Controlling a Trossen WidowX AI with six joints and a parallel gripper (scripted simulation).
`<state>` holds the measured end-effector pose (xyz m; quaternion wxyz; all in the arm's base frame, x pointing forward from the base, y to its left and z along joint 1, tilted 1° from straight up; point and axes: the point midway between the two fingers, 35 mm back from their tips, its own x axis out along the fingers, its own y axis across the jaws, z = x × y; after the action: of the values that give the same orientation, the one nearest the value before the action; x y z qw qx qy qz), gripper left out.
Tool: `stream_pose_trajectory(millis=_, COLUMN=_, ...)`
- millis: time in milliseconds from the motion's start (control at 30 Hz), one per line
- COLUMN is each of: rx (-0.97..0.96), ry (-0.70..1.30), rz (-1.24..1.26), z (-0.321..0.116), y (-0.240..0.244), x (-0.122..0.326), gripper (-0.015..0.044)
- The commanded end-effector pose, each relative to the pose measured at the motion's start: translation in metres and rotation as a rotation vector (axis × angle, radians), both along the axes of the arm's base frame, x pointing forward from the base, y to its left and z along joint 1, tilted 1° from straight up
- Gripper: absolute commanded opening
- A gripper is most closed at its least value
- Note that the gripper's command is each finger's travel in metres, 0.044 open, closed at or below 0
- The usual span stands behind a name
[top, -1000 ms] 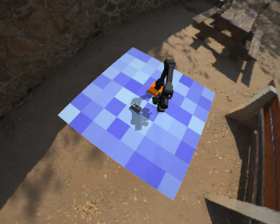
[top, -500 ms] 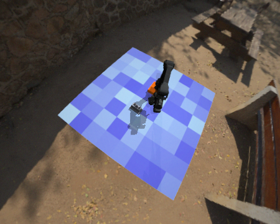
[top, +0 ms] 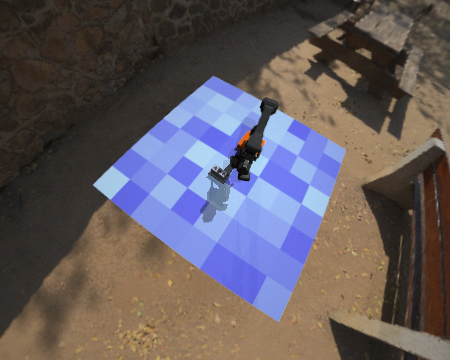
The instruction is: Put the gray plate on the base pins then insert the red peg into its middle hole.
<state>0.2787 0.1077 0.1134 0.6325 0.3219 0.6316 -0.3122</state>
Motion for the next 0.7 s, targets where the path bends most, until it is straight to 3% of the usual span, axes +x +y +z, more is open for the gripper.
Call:
stream_pose_trajectory(millis=0, rx=-0.007, ry=0.002, rz=-0.002, z=0.0, y=-0.009, x=0.008, gripper=0.0)
stream_pose_trajectory(millis=667, rx=-0.004, ry=-0.005, rz=0.009, z=0.001, y=-0.058, x=0.044, gripper=0.0)
